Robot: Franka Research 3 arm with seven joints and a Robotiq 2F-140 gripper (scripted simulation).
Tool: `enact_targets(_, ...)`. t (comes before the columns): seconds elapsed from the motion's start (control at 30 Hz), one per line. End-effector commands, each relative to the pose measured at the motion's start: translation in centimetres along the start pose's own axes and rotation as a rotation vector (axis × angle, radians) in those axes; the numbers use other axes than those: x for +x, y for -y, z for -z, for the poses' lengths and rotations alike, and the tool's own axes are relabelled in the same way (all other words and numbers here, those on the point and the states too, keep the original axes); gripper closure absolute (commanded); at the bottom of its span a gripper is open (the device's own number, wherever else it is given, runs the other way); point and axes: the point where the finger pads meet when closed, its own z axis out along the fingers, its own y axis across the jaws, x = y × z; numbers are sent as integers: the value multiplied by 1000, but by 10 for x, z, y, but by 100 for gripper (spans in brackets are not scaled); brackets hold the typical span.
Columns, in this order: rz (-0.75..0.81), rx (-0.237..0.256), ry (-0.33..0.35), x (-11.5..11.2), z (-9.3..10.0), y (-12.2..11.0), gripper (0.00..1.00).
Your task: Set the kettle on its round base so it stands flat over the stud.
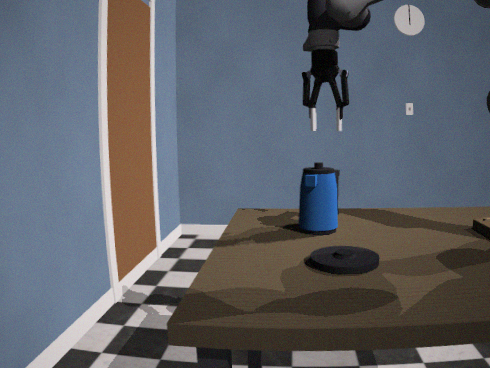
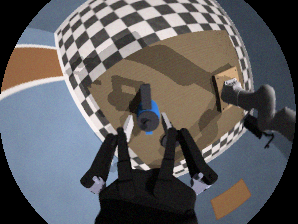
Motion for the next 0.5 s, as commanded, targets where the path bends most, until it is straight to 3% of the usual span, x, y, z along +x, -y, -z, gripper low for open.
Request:
enact_targets(0.0,-3,4,-2,2,0,2,53)
enact_targets(0.47,-3,4,-2,2,-28,2,53)
